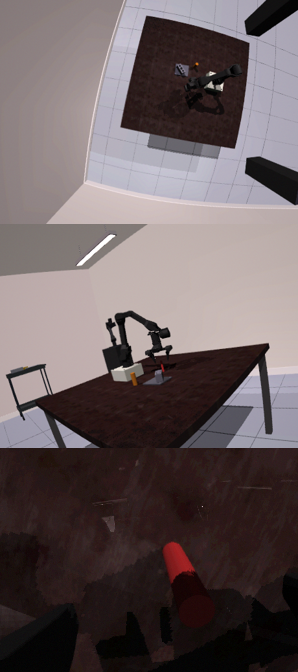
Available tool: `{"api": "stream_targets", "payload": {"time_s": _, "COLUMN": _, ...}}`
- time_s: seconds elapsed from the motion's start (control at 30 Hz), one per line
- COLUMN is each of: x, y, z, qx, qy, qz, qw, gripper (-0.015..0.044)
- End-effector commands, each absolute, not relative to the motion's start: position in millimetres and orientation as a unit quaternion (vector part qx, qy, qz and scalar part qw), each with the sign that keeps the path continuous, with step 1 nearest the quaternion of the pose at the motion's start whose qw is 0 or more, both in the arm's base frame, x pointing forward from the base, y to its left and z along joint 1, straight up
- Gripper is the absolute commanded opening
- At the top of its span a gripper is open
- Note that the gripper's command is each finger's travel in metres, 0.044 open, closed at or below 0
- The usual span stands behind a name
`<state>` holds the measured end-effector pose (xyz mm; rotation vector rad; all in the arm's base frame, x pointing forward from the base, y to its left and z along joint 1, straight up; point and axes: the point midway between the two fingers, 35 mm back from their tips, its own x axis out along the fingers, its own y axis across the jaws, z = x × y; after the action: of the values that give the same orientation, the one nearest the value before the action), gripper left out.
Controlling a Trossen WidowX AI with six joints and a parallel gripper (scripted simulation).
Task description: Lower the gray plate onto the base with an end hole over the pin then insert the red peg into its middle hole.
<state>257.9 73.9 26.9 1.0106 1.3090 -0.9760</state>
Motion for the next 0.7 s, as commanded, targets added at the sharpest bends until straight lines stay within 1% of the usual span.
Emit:
{"api": "stream_targets", "payload": {"time_s": 0.0, "x": 256.1, "y": 73.9, "z": 18.1, "qx": 0.432, "qy": 0.559, "qz": -0.419, "qw": 0.571, "gripper": 0.044}}
{"api": "stream_targets", "payload": {"time_s": 0.5, "x": 254.6, "y": 73.5, "z": -3.7, "qx": 0.432, "qy": 0.559, "qz": -0.419, "qw": 0.571, "gripper": 0.044}}
{"api": "stream_targets", "payload": {"time_s": 0.67, "x": 254.6, "y": 73.5, "z": -3.7, "qx": 0.432, "qy": 0.559, "qz": -0.419, "qw": 0.571, "gripper": 0.0309}}
